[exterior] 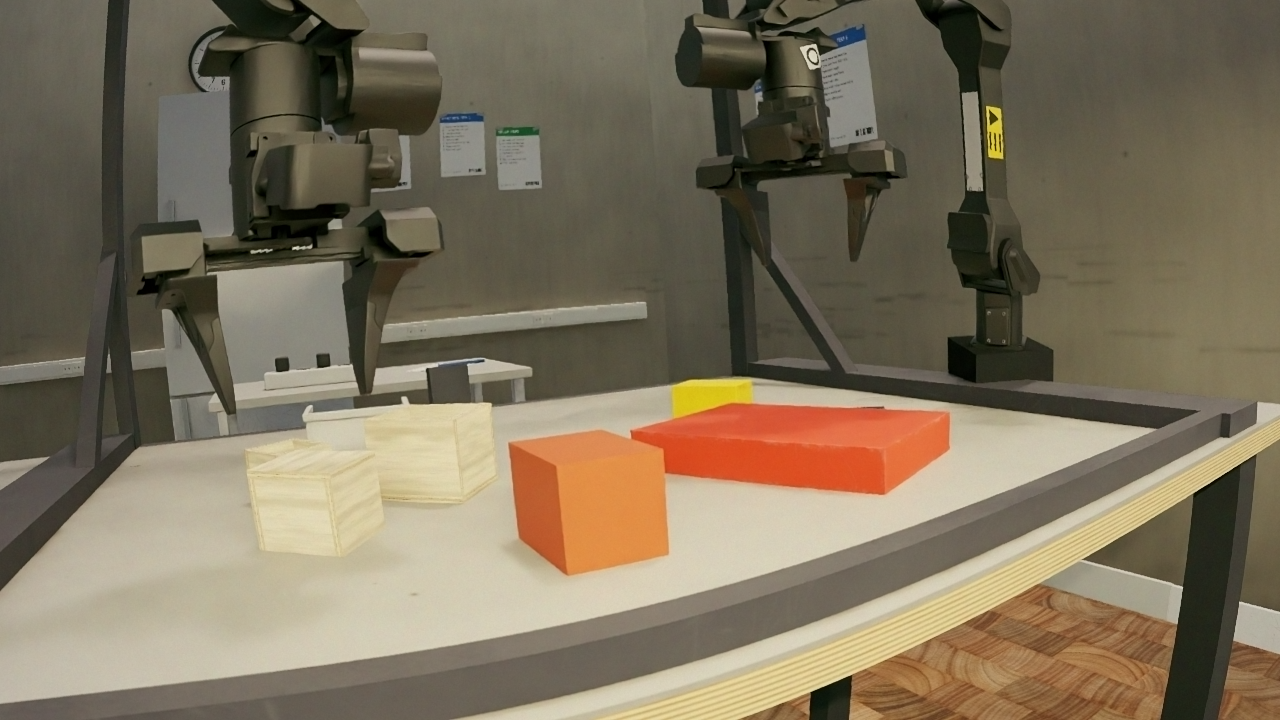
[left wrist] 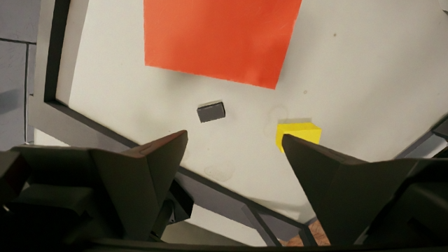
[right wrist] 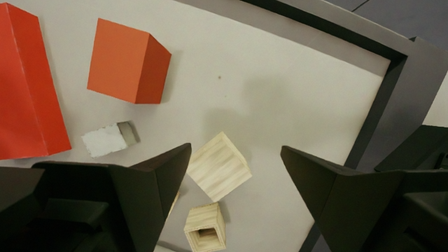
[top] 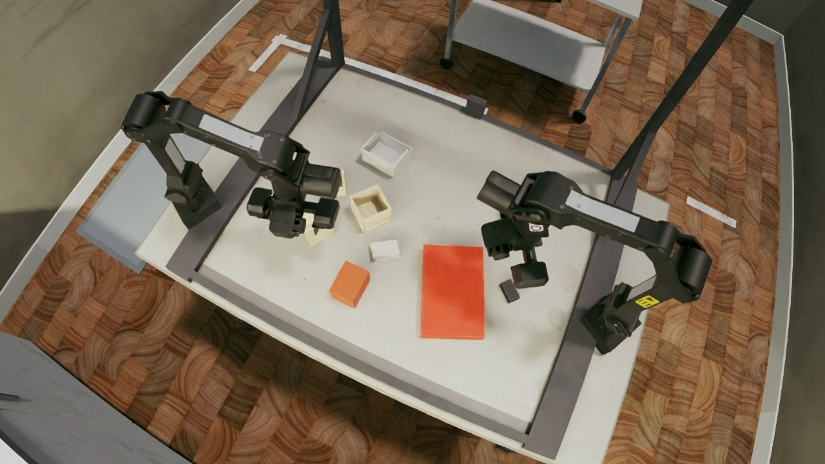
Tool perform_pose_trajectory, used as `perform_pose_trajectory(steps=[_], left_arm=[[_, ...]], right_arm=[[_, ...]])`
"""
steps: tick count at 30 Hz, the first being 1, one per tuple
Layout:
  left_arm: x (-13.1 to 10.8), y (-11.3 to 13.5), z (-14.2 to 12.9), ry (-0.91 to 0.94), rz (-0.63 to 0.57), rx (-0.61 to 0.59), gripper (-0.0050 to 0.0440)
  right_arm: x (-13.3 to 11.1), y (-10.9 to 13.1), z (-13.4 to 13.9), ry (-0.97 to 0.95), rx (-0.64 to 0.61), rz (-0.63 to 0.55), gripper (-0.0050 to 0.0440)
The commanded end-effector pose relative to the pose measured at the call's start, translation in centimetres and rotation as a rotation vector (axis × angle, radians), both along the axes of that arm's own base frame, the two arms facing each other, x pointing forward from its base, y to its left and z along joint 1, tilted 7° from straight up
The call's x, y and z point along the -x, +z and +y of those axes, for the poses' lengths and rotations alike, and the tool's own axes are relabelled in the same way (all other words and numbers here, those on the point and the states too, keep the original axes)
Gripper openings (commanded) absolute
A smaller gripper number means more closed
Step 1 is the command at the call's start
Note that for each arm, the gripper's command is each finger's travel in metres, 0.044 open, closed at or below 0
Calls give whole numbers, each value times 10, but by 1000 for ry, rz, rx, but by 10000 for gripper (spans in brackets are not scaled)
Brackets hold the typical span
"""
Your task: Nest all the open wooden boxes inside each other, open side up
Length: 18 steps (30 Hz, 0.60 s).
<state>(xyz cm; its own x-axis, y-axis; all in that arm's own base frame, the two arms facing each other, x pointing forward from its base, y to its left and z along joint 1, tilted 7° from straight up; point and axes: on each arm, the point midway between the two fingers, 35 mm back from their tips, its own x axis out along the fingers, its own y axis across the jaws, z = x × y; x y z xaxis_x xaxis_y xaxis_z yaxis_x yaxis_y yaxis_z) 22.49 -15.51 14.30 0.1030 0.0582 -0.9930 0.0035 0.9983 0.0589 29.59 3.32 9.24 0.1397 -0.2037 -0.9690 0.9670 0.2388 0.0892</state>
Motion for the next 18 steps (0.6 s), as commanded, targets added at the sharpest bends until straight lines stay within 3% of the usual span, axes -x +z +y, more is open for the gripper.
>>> perform_pose_trajectory(steps=[1, 18], left_arm=[[-1, 6, 0, 3, -16, 14, 400], [-1, 6, 0, 3, -16, 14, 400]], right_arm=[[-6, 0, 9, -182, 38, 55, 400], [-9, -7, 35, -744, 274, 51, 400]])
